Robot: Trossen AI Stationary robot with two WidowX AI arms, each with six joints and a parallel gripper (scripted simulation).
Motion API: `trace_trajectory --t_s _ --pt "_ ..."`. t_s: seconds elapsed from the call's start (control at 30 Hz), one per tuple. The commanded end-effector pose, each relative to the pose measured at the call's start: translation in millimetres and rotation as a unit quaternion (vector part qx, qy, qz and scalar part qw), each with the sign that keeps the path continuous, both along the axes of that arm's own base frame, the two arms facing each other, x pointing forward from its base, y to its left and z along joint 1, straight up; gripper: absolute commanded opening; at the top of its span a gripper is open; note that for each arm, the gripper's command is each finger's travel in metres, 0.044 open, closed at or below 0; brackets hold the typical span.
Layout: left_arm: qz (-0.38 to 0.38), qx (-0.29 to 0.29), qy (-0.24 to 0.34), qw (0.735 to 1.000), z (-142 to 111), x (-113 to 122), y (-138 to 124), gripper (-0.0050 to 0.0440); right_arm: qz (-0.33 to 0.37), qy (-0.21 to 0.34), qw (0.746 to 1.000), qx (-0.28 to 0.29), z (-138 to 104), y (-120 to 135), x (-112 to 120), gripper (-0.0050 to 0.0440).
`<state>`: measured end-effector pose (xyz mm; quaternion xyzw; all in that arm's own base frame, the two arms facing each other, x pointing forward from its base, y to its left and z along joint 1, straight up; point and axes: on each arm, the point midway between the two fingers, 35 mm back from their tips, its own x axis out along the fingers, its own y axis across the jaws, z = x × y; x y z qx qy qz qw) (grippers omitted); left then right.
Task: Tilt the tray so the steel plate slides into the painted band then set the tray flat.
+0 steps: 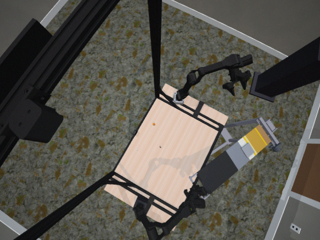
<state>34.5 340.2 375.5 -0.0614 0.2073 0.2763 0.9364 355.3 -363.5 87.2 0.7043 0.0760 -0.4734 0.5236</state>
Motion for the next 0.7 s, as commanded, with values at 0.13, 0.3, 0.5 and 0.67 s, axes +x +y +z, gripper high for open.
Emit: trace_trajectory --t_s 0.13,0.3,0.5,0.67 --pt "-0.001 0.0 0.0 1.0 0 0 0 0.044 -0.002 -0.005 1.0 -0.006 14 0 -2 0.0" --pt "-0.001 0.0 0.0 1.0 0 0 0 0.044 -0.002 -0.006 1.0 -0.007 17 -1 -2 0.0" --pt "-0.001 0.0 0.0 1.0 0 0 0 0.044 -0.002 -0.008 1.0 -0.008 21 -1 -1 0.0" --pt "-0.001 0.0 0.0 1.0 0 0 0 0.044 -0.002 -0.009 1.0 -0.009 25 -2 -1 0.0"
